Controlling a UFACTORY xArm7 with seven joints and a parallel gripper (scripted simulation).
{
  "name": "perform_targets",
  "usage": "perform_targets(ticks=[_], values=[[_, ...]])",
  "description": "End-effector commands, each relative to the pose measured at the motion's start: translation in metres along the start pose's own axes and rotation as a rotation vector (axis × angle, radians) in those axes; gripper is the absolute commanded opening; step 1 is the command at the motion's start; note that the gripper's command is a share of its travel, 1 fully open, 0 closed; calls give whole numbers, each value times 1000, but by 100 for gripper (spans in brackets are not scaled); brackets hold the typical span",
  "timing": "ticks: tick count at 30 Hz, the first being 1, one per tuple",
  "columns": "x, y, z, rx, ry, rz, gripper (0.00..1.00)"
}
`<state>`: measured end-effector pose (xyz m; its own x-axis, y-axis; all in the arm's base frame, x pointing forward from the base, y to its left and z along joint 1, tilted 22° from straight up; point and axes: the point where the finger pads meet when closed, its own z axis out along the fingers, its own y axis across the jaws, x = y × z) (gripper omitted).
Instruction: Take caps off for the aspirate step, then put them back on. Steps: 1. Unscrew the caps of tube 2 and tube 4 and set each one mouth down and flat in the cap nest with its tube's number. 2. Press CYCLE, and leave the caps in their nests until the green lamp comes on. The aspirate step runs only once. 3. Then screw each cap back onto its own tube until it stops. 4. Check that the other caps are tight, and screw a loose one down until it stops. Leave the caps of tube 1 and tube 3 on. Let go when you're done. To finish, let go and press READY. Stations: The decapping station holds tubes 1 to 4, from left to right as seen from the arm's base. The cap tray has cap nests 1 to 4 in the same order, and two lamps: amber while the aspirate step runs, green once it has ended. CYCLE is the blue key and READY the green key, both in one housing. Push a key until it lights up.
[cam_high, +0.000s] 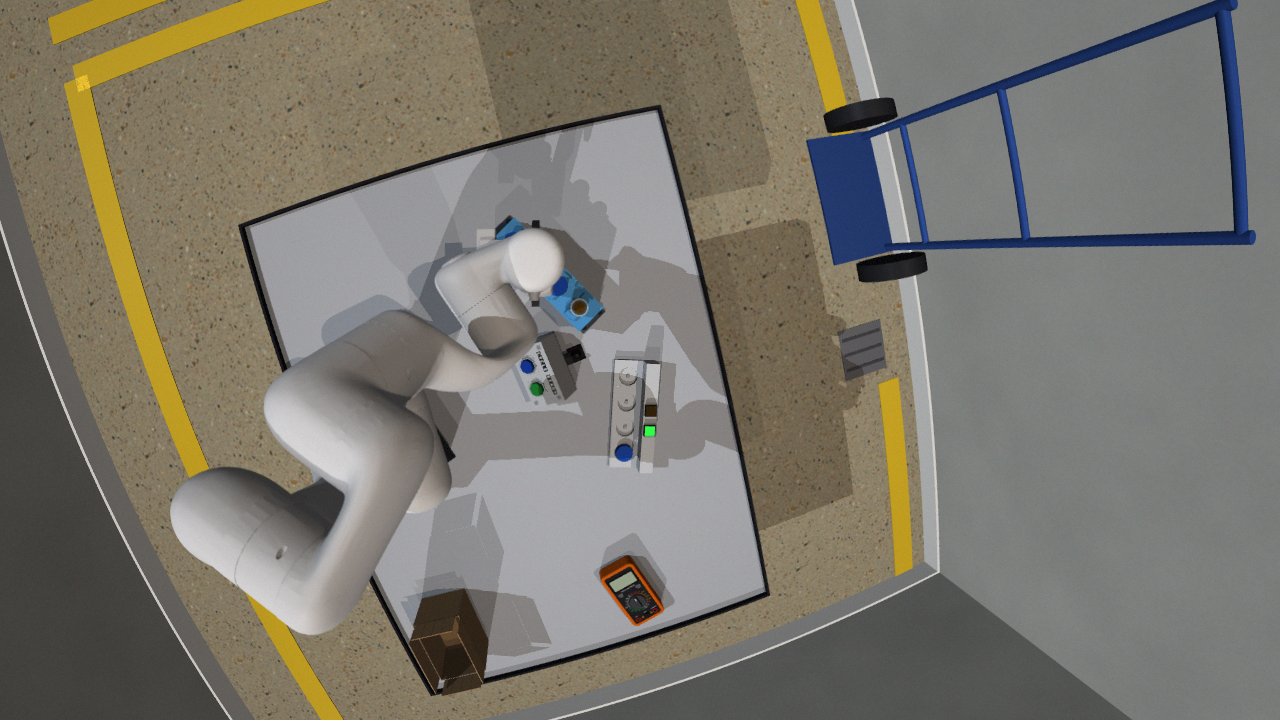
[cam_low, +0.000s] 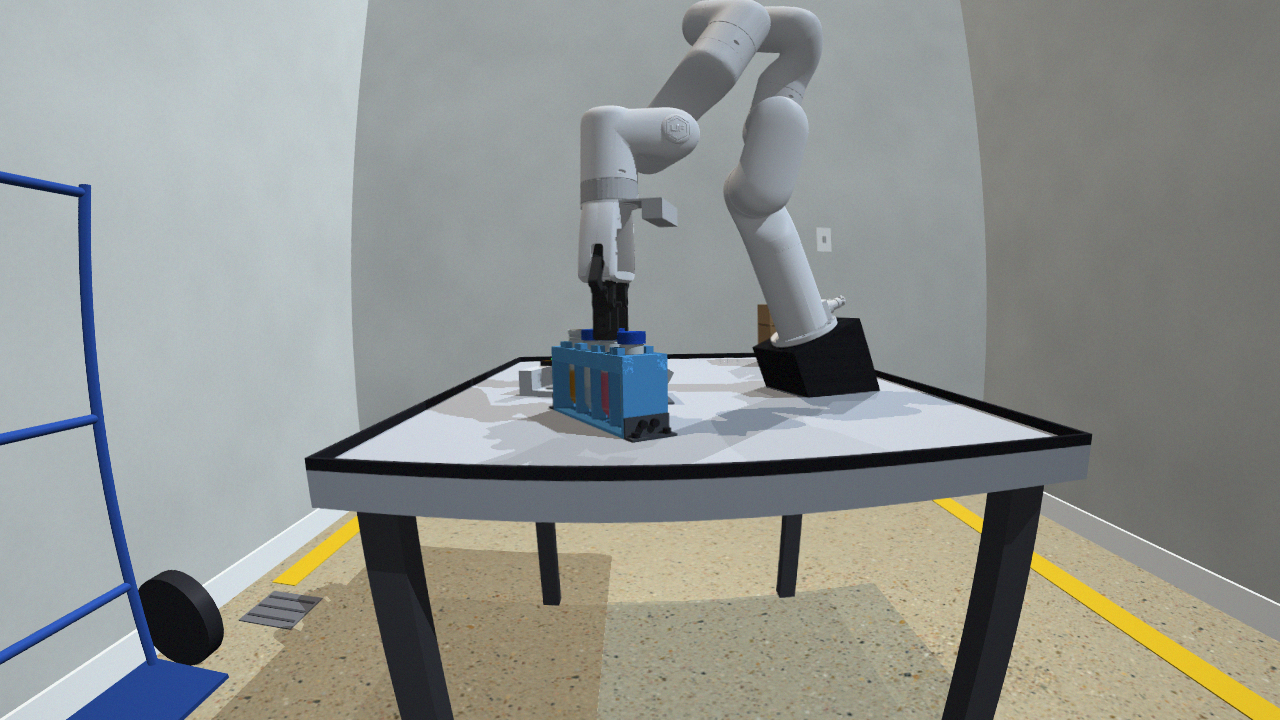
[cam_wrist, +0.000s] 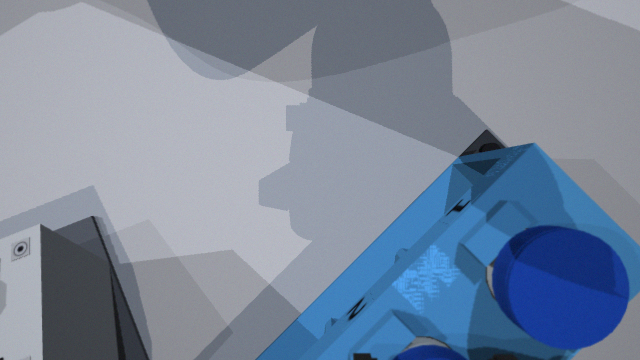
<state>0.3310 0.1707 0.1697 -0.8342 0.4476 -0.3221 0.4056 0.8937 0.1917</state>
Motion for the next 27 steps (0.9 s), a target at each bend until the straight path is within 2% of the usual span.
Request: perform_targets(ticks=[1,8,15,17,27], values=[[-1,1,-1,-3,-1,49,0],[-1,1,0,-3,-1,397,0],[-1,1,0,-4,1,674,0],[-1,1,0,-4,1,674,0],[-1,1,0,-4,2,1125,0]])
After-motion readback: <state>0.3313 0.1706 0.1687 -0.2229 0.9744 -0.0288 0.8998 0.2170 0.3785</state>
